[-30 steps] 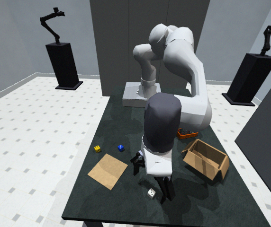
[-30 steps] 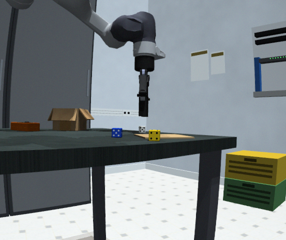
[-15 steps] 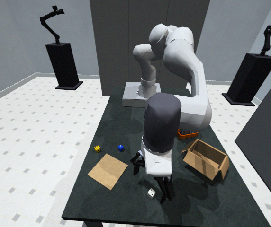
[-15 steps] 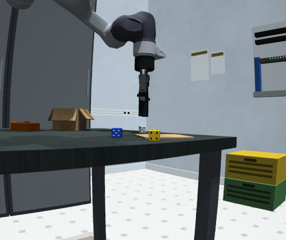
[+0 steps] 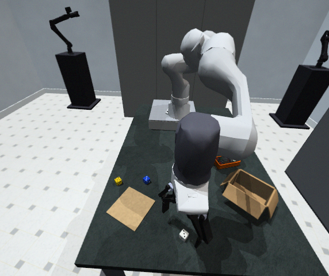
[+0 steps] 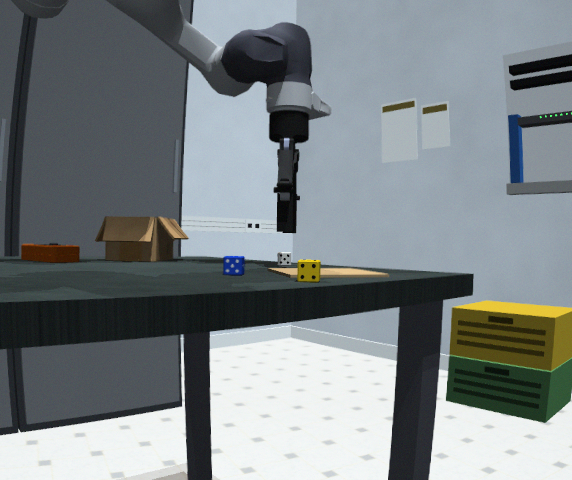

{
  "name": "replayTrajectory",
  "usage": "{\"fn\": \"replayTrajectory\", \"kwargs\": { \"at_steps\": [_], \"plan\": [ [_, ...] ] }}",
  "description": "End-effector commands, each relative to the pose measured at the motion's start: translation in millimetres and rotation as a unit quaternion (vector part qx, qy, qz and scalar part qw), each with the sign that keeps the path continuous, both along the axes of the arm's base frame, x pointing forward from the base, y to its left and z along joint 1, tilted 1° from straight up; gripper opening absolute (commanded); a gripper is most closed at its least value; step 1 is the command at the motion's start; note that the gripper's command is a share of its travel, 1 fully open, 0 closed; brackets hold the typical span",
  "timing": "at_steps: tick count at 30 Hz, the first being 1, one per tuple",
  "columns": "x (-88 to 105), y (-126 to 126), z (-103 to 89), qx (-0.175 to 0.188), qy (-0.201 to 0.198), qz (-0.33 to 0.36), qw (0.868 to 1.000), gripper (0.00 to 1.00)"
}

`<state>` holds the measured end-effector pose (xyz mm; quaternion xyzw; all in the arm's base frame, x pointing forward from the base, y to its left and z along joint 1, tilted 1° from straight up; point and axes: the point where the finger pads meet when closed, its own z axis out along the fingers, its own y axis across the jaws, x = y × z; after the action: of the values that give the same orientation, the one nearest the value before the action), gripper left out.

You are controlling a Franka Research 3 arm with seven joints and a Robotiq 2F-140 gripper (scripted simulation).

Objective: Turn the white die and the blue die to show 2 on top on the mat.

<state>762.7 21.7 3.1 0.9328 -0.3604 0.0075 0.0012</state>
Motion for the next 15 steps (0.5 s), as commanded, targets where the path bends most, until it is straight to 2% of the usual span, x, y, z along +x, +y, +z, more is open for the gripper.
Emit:
{"fn": "replayTrajectory", "kwargs": {
  "at_steps": [1,12,15],
  "plan": [
    [-0.4,-0.3,9.8,0.001,0.001,-0.003,1.000,1.00],
    [-1.1,0.1,77.0,0.001,0.001,-0.003,1.000,1.00],
    [-1.2,0.2,81.2,0.001,0.001,-0.003,1.000,1.00]
  ]
}}
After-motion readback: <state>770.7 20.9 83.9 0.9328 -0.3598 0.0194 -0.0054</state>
